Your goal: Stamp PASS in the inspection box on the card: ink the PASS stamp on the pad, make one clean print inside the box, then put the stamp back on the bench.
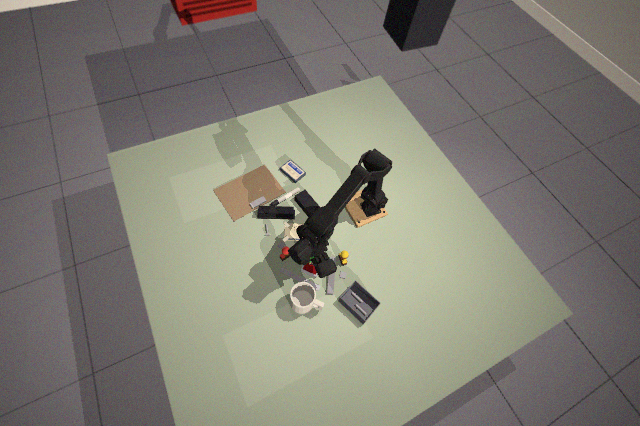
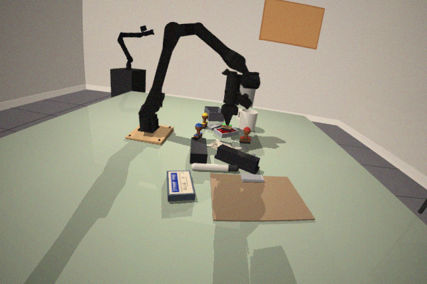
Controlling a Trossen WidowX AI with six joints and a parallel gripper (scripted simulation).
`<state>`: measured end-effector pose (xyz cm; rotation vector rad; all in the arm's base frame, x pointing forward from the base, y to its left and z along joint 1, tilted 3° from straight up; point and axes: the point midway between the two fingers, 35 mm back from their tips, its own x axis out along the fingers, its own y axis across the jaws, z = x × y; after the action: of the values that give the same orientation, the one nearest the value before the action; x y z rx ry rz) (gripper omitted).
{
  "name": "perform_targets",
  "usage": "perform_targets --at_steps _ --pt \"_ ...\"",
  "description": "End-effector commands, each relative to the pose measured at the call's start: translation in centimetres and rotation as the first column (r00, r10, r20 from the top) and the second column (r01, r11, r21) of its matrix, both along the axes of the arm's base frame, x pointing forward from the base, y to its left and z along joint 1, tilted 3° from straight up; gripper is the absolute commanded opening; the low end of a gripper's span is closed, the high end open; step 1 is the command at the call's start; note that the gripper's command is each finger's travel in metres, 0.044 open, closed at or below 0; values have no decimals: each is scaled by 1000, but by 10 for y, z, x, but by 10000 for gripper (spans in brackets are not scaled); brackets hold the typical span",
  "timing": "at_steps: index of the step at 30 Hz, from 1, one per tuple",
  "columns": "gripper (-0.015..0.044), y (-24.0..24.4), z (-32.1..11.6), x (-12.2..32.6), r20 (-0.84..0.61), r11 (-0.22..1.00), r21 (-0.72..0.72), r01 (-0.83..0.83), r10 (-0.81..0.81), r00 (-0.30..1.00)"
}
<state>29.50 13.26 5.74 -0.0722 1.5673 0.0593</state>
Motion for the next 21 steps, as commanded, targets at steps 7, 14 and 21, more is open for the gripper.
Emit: perform_targets --at_steps 7,14,21 --pt "0 1 7 1 1 1000 6 0 0 1000" --pt "0 2 18 1 1 1000 6 0 0 1000" --pt "0 3 29 2 1 1000 6 0 0 1000"
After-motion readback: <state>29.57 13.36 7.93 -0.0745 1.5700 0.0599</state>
